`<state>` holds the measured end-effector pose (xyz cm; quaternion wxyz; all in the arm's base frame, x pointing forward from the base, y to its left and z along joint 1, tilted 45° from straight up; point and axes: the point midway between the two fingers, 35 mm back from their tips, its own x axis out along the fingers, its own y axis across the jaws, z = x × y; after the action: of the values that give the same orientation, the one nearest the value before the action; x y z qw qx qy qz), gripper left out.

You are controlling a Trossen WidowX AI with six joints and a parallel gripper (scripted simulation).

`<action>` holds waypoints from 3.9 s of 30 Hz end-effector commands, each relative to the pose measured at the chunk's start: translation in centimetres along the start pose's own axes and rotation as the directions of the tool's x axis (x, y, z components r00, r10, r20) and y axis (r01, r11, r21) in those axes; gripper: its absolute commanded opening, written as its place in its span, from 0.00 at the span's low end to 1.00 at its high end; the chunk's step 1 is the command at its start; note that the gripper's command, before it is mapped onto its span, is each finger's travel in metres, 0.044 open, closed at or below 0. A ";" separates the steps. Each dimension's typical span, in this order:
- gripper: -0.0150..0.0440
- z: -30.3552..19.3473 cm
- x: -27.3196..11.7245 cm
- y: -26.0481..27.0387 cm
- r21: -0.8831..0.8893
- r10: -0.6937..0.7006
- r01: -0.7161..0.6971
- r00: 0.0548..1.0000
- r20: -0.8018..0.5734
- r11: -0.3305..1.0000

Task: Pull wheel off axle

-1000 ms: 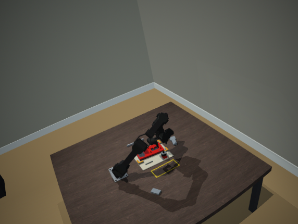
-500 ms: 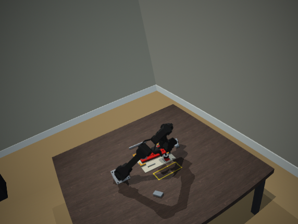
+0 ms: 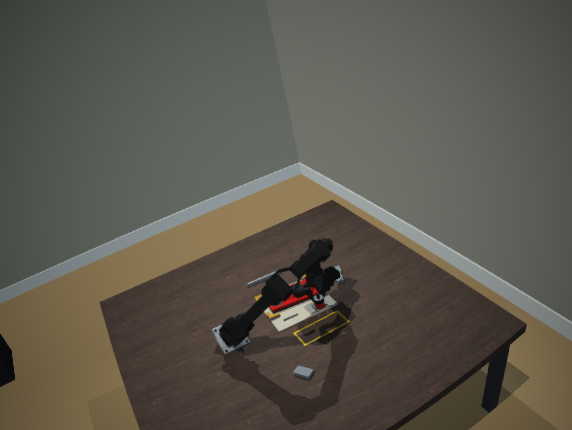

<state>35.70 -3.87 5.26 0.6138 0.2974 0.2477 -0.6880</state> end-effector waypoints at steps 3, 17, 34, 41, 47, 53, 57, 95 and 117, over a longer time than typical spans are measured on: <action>0.35 0.0 0.0 0.0 0.002 -0.002 0.002 1.000 0.000 1.000; 0.25 0.0 -0.5 0.0 0.002 -0.001 0.001 1.000 0.000 1.000; 0.25 0.0 -1.1 0.0 0.002 0.001 -0.001 1.000 0.000 1.000; 0.25 0.0 -1.3 0.0 0.002 0.001 -0.001 1.000 0.000 1.000; 0.25 0.0 -1.5 0.0 0.002 0.002 -0.002 1.000 0.000 1.000; 0.25 0.0 -1.7 0.0 0.002 0.002 -0.002 1.000 0.000 1.000; 0.25 0.0 -1.8 0.0 0.002 0.003 -0.003 1.000 0.000 1.000; 0.25 0.0 -3.1 0.0 0.001 0.006 -0.006 1.000 0.000 1.000; 0.25 0.0 -5.0 0.0 0.001 0.007 -0.007 1.000 -0.001 1.000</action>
<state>35.95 -1.06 8.30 0.6159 0.2962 0.2464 -0.6872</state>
